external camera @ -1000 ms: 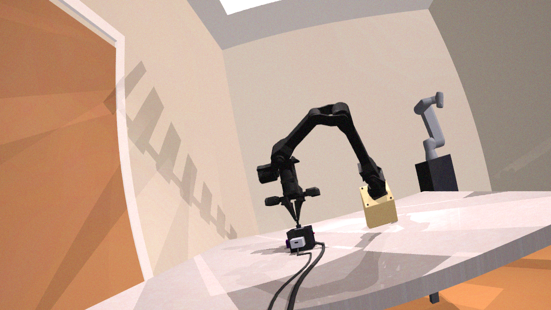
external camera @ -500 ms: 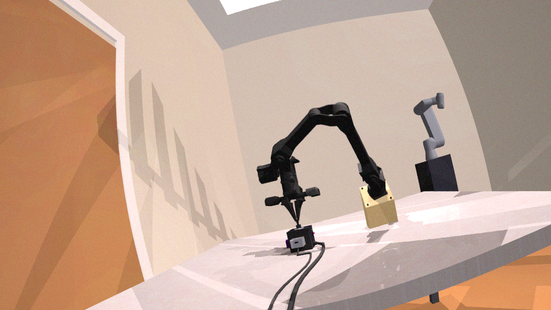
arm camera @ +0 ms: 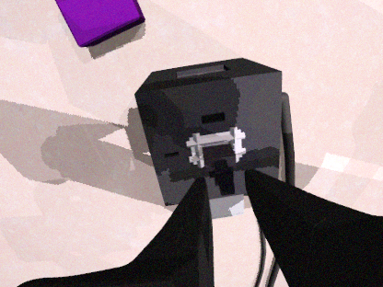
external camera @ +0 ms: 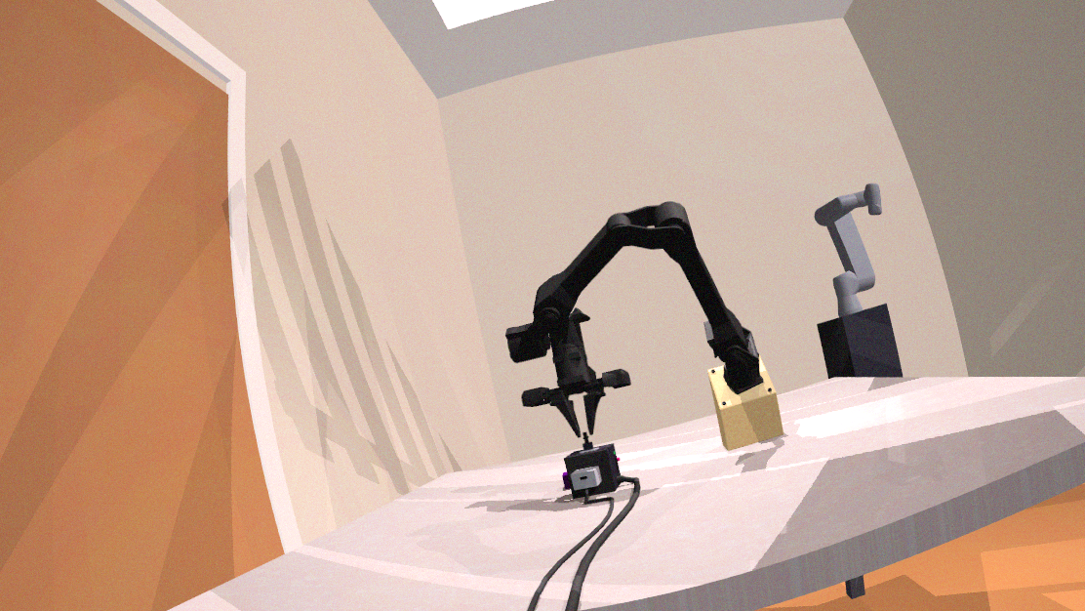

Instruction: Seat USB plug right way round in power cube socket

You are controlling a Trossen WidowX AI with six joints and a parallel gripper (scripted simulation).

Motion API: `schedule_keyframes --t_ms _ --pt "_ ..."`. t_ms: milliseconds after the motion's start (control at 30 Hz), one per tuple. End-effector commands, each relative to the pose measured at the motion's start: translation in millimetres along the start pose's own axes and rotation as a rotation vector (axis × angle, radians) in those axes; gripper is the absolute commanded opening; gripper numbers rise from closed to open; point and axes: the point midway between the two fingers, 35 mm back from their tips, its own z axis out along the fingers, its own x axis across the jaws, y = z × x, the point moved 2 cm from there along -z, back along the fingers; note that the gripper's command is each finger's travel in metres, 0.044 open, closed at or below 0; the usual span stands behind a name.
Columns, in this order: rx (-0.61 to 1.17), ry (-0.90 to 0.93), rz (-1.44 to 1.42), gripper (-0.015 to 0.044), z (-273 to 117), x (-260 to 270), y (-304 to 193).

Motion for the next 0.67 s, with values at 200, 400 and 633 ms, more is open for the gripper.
schedule_keyframes --t_ms 200,400,633 --pt "0.000 0.000 0.000 0.0095 -0.1 0.0 0.1" --pt "0.000 0.000 0.000 0.0095 -4.0 0.0 -0.4" --pt "0.000 0.000 0.000 0.0095 -11.0 0.1 -1.1"
